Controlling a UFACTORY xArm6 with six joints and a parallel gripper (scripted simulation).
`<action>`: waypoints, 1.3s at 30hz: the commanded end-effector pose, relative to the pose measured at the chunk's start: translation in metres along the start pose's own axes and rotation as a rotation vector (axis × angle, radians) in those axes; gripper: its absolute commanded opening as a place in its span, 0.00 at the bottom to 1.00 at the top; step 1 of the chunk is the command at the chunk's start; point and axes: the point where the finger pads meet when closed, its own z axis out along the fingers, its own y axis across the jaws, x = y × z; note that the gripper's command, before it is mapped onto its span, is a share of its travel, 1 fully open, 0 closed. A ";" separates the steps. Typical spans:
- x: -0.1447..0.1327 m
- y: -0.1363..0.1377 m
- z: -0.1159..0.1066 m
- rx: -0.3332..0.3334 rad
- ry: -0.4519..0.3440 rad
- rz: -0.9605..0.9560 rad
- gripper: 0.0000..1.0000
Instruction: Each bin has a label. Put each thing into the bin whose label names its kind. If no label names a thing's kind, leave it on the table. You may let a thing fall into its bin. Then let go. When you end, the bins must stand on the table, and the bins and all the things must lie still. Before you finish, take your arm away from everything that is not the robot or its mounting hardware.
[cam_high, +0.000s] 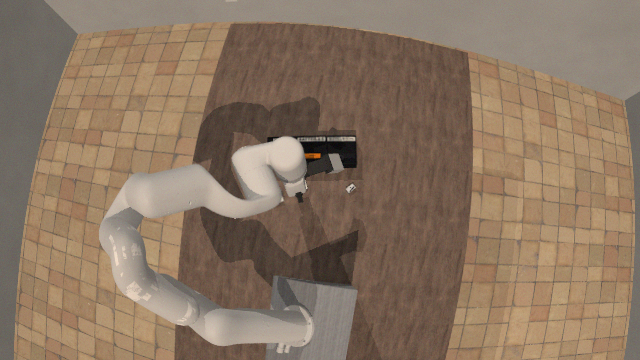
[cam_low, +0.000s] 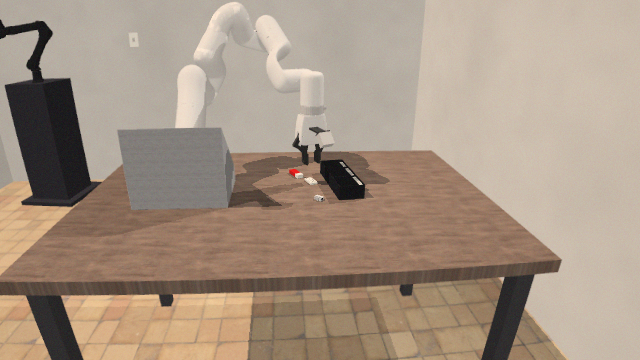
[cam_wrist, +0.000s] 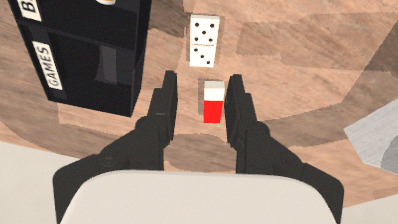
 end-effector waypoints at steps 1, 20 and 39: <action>0.000 -0.001 -0.001 0.002 0.002 -0.001 0.41; 0.000 -0.001 0.007 0.002 0.002 -0.001 0.41; 0.001 -0.002 0.054 0.002 0.002 -0.001 0.41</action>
